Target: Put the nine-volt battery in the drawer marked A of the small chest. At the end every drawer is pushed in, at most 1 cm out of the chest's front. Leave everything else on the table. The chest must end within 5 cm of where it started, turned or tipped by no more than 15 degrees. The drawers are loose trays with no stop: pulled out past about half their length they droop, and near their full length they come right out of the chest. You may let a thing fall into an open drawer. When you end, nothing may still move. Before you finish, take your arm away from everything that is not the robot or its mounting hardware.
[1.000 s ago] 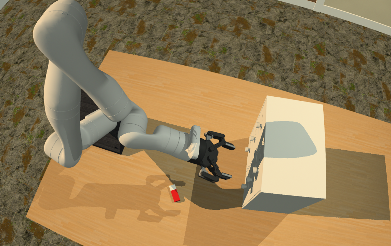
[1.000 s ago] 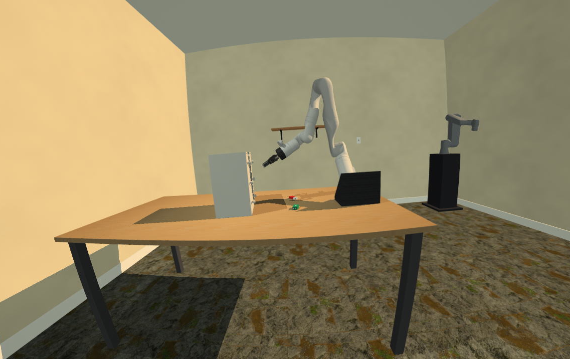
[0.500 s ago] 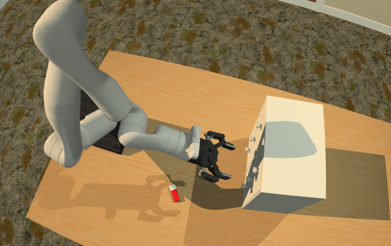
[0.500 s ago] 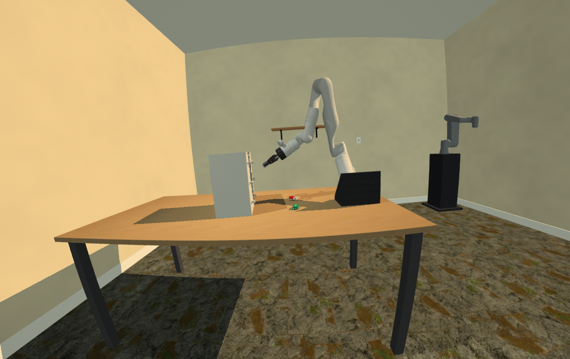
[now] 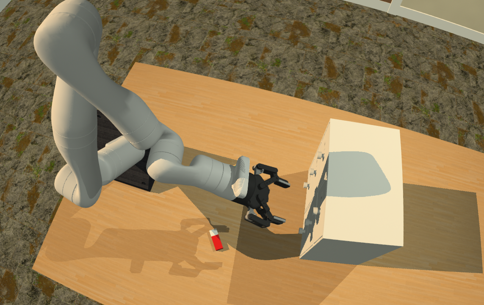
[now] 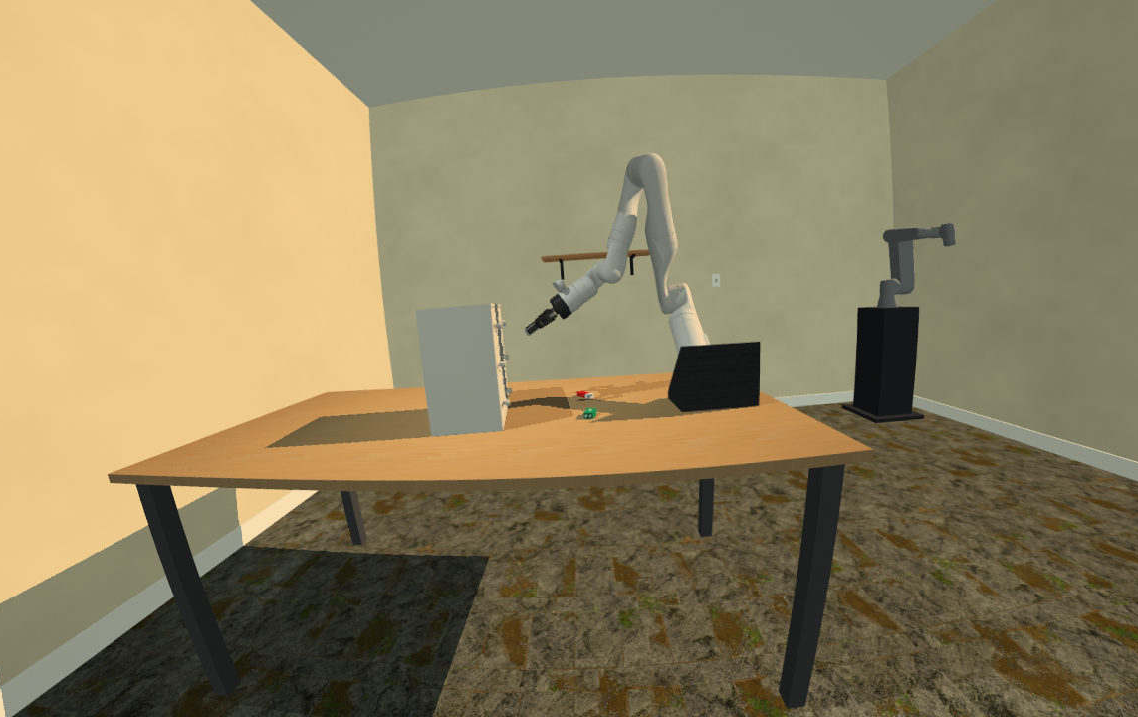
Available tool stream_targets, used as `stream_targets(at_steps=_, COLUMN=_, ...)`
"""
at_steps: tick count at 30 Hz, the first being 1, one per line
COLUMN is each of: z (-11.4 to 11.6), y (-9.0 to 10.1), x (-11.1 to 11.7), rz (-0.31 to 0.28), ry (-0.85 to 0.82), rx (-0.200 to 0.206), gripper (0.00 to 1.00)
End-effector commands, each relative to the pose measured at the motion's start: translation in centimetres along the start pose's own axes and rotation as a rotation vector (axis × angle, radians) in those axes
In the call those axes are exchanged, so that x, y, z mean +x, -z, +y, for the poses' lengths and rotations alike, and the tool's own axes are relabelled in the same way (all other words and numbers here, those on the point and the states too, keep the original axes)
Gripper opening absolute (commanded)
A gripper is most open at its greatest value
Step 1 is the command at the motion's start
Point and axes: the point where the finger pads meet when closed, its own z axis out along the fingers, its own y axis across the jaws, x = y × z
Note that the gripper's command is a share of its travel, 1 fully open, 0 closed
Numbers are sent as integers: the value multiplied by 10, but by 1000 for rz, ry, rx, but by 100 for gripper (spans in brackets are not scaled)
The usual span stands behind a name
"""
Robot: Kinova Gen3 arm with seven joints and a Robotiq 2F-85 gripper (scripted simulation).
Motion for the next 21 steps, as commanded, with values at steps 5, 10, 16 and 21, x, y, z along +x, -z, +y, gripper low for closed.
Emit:
stream_targets(at_steps=5, z=-1, y=3, x=6, rz=-12, ry=-1, rx=2, gripper=100)
stream_targets(at_steps=10, z=-1, y=7, x=7, rz=-46, ry=-1, rx=1, gripper=100)
stream_targets(at_steps=16, z=-4, y=15, x=9, rz=-98, ry=-5, rx=12, gripper=100)
stream_targets(at_steps=21, z=-4, y=18, x=9, rz=-130, ry=-5, rx=13, gripper=100)
